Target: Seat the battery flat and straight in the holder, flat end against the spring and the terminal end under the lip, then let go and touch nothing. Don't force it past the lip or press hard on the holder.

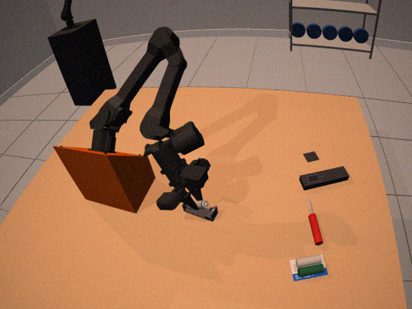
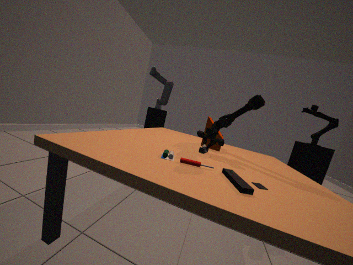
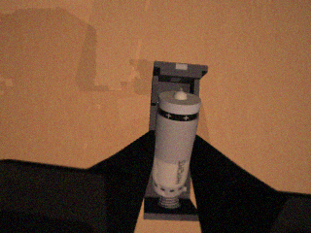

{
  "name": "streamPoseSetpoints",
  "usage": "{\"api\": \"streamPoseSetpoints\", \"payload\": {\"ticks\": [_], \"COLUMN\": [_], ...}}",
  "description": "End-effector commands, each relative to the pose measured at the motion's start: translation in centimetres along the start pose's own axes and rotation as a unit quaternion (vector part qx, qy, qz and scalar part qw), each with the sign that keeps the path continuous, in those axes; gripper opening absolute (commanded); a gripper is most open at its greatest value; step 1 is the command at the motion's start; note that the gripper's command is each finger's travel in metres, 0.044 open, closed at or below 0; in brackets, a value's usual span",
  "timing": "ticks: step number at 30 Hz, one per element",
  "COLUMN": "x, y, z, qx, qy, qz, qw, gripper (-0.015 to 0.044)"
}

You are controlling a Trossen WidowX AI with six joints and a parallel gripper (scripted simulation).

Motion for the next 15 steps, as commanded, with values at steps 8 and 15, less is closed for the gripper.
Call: {"api": "streamPoseSetpoints", "payload": {"ticks": [8, 15], "x": [0.36, 0.73], "y": [-0.51, -0.66], "z": [0.03, 0.36], "qx": [0.004, 0.001], "qy": [0.027, 0.043], "qz": [-0.01, -0.014], "qw": [1.0, 0.999], "gripper": [0.0074, 0.0074]}}
Point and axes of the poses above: the point midway between the two fingers, 35 mm back from their tips, its own x axis out along the fingers, its own y axis across the jaws, z = x × y, the point moved 3 cm from there along -x, back along the fingers, and after that the axes turned 1 degree about -x, right-handed, at the moved point
